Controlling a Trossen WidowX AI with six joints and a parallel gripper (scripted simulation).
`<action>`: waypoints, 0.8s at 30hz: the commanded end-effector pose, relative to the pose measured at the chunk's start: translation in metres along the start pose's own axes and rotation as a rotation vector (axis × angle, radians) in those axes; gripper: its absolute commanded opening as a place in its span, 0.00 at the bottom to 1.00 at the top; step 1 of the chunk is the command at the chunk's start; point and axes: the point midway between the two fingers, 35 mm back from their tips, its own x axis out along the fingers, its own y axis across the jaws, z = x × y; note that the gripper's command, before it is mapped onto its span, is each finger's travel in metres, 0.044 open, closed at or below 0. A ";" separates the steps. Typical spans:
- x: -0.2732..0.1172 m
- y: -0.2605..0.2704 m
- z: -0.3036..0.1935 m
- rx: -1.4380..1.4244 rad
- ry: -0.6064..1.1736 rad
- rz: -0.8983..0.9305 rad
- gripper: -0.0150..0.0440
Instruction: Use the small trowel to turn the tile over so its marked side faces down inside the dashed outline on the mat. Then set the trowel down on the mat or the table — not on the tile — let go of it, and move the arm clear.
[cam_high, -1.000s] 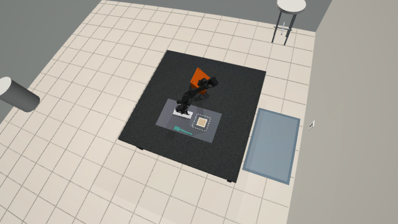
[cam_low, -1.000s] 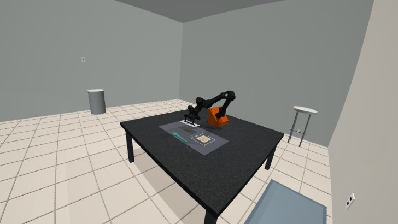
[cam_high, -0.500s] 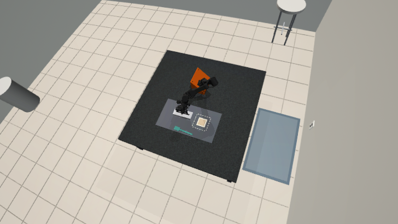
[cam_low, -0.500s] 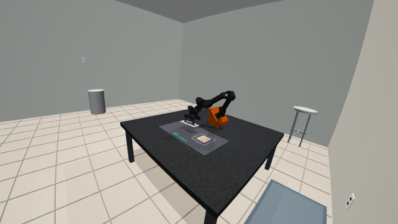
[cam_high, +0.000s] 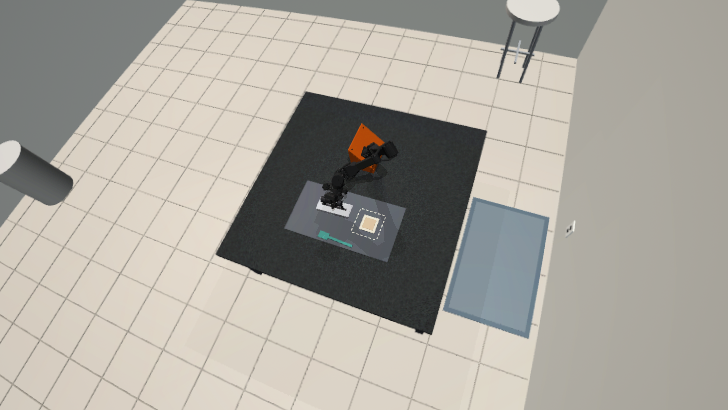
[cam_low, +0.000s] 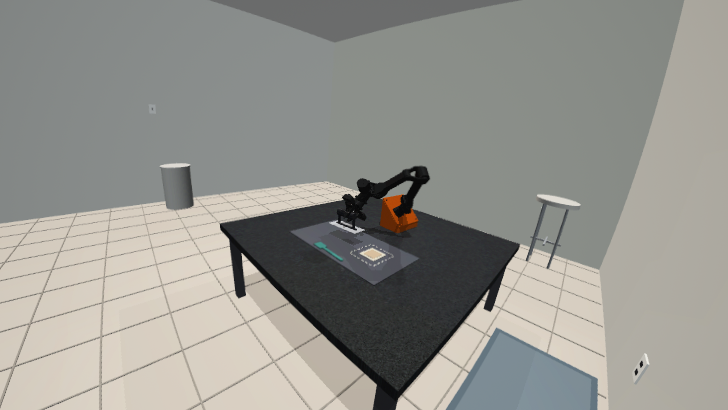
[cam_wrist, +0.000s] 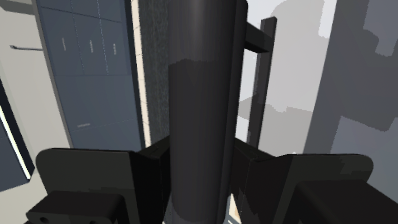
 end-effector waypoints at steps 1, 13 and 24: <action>-0.004 -0.002 0.022 -0.011 -0.011 0.008 0.25; -0.016 -0.033 0.088 -0.027 -0.007 0.005 0.25; -0.031 -0.071 0.136 -0.036 0.012 0.032 0.25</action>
